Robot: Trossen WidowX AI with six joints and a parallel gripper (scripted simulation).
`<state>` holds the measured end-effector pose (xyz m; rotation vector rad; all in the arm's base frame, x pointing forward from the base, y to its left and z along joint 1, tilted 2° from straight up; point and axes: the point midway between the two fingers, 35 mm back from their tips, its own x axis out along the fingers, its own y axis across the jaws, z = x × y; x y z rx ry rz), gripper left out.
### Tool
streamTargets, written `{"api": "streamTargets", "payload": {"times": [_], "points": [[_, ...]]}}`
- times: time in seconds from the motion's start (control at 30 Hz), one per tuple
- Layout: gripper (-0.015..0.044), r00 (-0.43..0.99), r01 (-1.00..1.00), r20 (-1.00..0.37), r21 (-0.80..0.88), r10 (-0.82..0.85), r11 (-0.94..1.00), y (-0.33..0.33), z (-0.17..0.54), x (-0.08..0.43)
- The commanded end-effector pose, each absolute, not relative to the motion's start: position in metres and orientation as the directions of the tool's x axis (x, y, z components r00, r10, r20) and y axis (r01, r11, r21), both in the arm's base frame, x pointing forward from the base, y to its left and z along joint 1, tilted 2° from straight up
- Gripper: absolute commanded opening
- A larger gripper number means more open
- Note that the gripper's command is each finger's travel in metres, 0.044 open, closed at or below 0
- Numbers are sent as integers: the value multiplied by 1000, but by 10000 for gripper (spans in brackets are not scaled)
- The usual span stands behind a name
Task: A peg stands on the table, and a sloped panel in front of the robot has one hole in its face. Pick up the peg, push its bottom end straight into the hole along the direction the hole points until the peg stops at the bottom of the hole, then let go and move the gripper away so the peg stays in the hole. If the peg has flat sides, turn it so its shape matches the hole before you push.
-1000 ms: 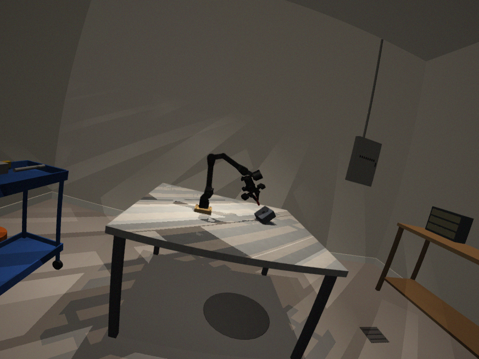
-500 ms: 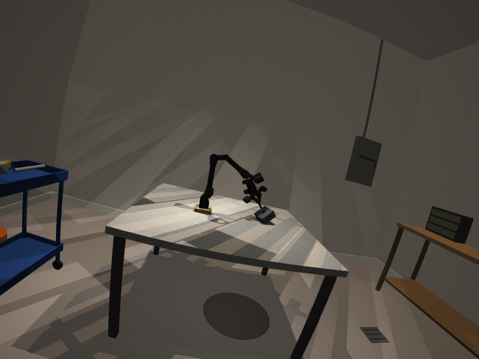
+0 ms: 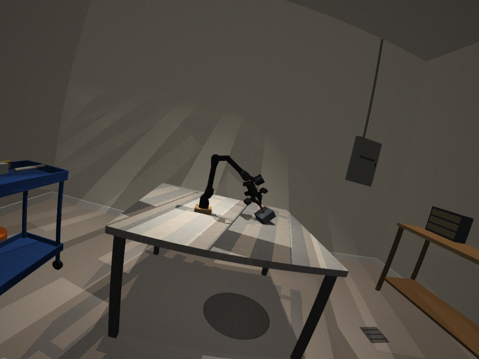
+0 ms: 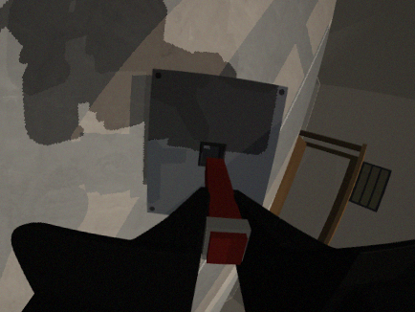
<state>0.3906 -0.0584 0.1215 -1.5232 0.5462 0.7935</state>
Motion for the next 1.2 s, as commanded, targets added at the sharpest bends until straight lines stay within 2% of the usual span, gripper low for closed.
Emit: {"api": "streamTargets", "payload": {"times": [0.0,1.17], "points": [[0,651,-743,-752,-660,109,-113,-59,118,394],[0,648,-744,-753,-658,114,-116,-57,105,405]]}}
